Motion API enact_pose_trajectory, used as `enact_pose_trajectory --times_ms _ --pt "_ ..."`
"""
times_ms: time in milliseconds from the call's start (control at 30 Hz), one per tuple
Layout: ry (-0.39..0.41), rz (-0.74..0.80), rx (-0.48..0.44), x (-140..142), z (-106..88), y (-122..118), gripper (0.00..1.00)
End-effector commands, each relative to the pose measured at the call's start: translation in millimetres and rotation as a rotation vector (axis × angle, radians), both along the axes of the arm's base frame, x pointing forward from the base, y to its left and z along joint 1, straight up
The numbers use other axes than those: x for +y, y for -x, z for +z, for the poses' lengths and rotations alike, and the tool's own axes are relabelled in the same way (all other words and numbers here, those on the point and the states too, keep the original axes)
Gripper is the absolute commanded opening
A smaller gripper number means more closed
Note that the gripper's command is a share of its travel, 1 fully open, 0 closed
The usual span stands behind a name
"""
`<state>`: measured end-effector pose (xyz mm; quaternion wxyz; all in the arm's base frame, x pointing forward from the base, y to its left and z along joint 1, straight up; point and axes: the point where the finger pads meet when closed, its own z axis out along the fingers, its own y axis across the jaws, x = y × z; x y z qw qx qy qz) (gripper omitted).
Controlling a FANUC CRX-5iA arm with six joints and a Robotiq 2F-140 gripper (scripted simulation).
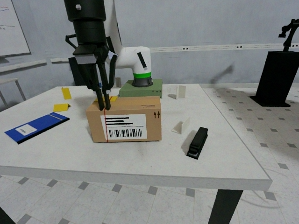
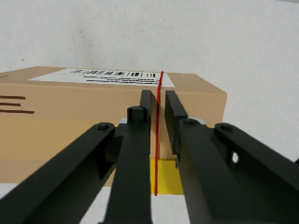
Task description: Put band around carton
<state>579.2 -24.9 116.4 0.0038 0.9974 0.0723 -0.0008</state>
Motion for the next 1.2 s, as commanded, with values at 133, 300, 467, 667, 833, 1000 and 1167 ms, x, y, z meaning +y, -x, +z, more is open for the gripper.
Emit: enact_pose_trajectory --times_ms 133,300,467,667,833,1000,1167 --pt "0.0 0.0 -0.002 -0.1 1.0 -0.5 0.18" --pt "0.0 0.0 -0.002 -0.1 1.0 -0.5 0.18" --pt "0.0 0.0 -0.002 -0.1 1.0 -0.5 0.1" --pt "0.0 0.0 -0.002 -0.1 1.0 -0.5 0.1" --pt "0.0 0.0 -0.002 -0.1 1.0 -0.5 0.1" --pt "0.0 0.0 -0.002 -0.1 1.0 -0.5 0.1" --pt "0.0 0.0 -0.002 -0.1 1.0 -0.5 0.1"
